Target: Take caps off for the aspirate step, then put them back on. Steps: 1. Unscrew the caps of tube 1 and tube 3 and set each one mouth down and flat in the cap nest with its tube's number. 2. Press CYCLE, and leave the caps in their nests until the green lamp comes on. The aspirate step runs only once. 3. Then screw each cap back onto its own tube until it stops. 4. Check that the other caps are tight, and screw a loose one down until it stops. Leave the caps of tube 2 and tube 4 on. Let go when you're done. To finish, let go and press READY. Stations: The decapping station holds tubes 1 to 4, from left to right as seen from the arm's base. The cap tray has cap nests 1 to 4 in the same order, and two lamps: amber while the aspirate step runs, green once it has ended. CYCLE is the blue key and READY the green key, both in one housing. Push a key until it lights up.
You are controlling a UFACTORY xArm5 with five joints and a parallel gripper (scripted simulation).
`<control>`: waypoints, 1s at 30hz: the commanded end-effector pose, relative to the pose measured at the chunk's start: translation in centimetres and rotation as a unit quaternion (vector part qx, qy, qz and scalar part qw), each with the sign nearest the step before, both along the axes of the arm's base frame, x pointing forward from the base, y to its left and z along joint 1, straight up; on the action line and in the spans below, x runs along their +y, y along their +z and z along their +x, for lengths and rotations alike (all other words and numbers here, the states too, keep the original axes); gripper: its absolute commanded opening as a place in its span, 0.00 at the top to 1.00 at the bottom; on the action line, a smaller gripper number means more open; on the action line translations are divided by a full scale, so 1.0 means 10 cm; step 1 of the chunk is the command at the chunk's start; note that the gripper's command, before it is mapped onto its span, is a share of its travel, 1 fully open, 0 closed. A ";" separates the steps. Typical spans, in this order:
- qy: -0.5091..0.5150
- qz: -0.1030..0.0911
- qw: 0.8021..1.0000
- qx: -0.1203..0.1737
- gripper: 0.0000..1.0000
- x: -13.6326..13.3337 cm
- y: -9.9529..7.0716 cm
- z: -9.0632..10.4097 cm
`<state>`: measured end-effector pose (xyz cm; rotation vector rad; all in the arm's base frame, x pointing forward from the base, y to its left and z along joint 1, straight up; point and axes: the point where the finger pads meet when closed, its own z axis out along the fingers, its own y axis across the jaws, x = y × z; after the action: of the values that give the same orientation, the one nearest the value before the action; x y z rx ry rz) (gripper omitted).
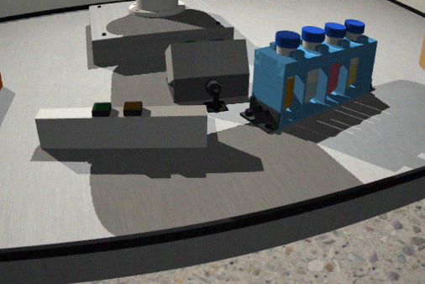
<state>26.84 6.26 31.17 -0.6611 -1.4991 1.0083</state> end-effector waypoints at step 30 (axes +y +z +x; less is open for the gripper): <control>0.000 0.000 1.000 -0.002 0.54 0.00 0.01 0.00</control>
<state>26.84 6.26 31.17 -0.6611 -1.4991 1.0083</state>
